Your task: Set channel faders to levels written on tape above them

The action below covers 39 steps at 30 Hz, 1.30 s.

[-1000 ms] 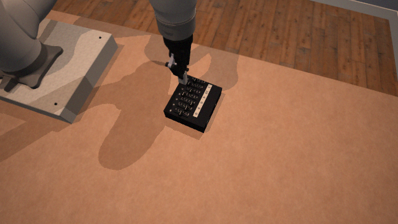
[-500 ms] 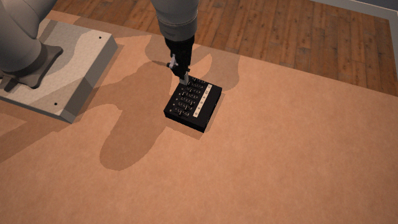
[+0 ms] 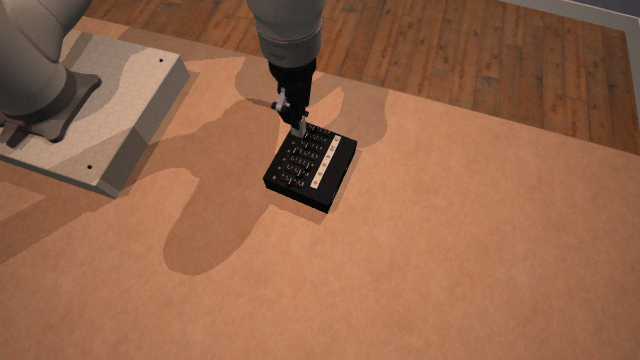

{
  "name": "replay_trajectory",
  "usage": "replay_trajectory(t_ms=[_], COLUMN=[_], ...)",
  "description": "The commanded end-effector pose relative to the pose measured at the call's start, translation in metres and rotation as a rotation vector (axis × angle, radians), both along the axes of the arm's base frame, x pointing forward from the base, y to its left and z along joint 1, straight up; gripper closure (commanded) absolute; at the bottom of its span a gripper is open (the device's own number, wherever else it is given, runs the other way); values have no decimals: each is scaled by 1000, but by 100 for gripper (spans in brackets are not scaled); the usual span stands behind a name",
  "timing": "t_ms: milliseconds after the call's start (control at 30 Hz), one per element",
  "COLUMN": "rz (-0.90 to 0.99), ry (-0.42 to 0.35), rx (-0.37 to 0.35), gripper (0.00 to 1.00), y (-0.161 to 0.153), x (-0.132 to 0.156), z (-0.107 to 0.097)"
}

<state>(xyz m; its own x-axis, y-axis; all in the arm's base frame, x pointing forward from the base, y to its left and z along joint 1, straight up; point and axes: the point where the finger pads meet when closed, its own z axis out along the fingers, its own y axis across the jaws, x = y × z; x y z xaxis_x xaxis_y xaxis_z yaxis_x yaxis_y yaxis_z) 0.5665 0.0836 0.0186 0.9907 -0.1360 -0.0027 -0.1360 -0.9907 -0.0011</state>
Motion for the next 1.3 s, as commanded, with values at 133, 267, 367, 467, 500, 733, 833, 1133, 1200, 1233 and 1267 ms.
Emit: replay_trajectory(t_ms=[133, 267, 367, 467, 500, 733, 833, 1133, 1200, 1233, 1267], rz=[0, 0, 0, 0, 0, 0, 0, 0, 0, 0, 0], ry=[0, 0, 0, 0, 0, 0, 0, 0, 0, 0, 0], rx=[0, 0, 0, 0, 0, 0, 0, 0, 0, 0, 0], gripper=[100, 100, 100, 100, 100, 100, 100, 100, 100, 100, 100], y=[0, -1, -1, -1, -1, -2, -2, -3, -3, -3, -3], x=[3, 6, 8, 8, 9, 13, 15, 19, 20, 21, 22], z=[0, 0, 0, 0, 0, 0, 0, 0, 0, 0, 0])
